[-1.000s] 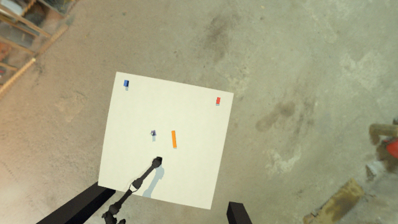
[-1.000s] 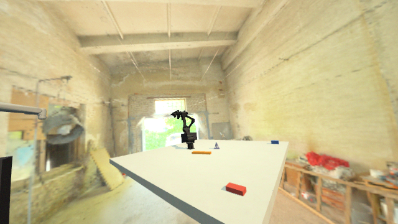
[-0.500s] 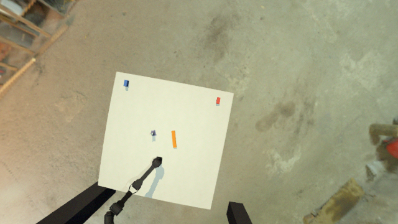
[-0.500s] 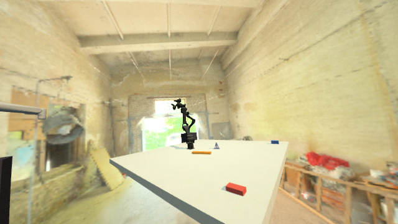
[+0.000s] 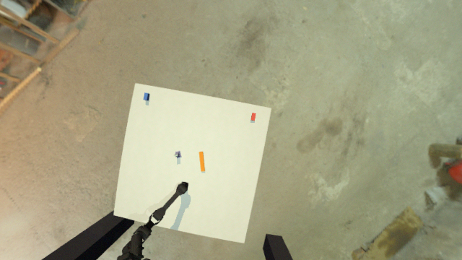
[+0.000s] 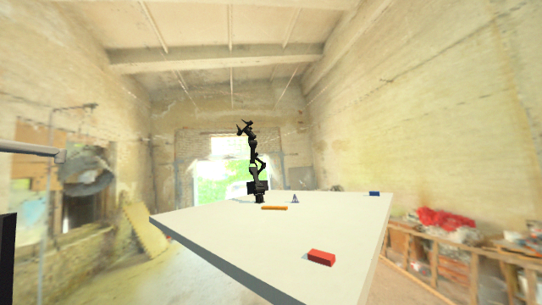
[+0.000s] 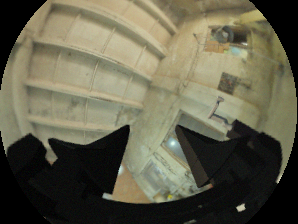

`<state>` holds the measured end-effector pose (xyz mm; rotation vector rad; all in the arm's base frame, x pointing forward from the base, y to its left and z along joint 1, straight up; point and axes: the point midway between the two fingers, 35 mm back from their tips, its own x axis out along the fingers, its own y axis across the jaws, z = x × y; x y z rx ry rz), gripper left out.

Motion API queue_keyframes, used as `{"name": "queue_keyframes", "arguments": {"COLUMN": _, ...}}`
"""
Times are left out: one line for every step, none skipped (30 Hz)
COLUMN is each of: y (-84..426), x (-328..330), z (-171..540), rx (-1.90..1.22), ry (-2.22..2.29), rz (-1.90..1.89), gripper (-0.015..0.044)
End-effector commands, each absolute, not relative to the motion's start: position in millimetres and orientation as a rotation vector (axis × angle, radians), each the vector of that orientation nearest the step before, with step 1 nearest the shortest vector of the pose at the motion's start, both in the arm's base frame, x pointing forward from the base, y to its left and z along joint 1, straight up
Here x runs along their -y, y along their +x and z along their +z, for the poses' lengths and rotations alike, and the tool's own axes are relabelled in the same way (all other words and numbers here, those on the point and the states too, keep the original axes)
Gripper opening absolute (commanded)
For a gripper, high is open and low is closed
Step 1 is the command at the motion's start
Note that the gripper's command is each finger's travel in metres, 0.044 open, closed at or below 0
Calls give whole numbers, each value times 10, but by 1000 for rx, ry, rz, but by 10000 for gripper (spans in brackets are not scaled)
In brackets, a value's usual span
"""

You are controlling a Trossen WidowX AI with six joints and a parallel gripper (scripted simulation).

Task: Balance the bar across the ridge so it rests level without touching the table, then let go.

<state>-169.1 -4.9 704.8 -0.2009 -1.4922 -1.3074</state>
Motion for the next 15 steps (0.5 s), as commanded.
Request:
{"name": "queue_keyframes", "arguments": {"y": -1300, "x": 246, "z": 7103, "rx": 1346, "ry": -268, "rz": -1314, "gripper": 315}}
{"name": "queue_keyframes", "arguments": {"y": -1161, "x": 321, "z": 7113, "rx": 1295, "ry": -287, "rz": -1314, "gripper": 315}}
{"name": "queue_keyframes", "arguments": {"y": -1019, "x": 397, "z": 7119, "rx": 1242, "ry": -305, "rz": -1313, "gripper": 315}}
{"name": "queue_keyframes", "arguments": {"y": -876, "x": 474, "z": 7118, "rx": 1190, "ry": -323, "rz": -1310, "gripper": 315}}
{"name": "queue_keyframes", "arguments": {"y": -732, "x": 550, "z": 7112, "rx": 1138, "ry": -341, "rz": -1306, "gripper": 315}}
{"name": "queue_keyframes", "arguments": {"y": -575, "x": 632, "z": 7099, "rx": 1081, "ry": -359, "rz": -1301, "gripper": 315}}
{"name": "queue_keyframes", "arguments": {"y": -413, "x": 717, "z": 7077, "rx": 1022, "ry": -378, "rz": -1294, "gripper": 315}}
{"name": "queue_keyframes", "arguments": {"y": -251, "x": 801, "z": 7049, "rx": 963, "ry": -396, "rz": -1286, "gripper": 315}}
{"name": "queue_keyframes", "arguments": {"y": -91, "x": 884, "z": 7013, "rx": 905, "ry": -413, "rz": -1276, "gripper": 315}}
{"name": "queue_keyframes", "arguments": {"y": 68, "x": 965, "z": 6970, "rx": 846, "ry": -430, "rz": -1266, "gripper": 315}}
{"name": "queue_keyframes", "arguments": {"y": 225, "x": 1045, "z": 6919, "rx": 788, "ry": -445, "rz": -1254, "gripper": 315}}
{"name": "queue_keyframes", "arguments": {"y": 380, "x": 1124, "z": 6862, "rx": 730, "ry": -460, "rz": -1241, "gripper": 315}}
{"name": "queue_keyframes", "arguments": {"y": 533, "x": 1201, "z": 6797, "rx": 672, "ry": -475, "rz": -1226, "gripper": 315}}
{"name": "queue_keyframes", "arguments": {"y": 683, "x": 1276, "z": 6726, "rx": 614, "ry": -488, "rz": -1211, "gripper": 315}}
{"name": "queue_keyframes", "arguments": {"y": 831, "x": 1348, "z": 6648, "rx": 557, "ry": -501, "rz": -1195, "gripper": 315}}
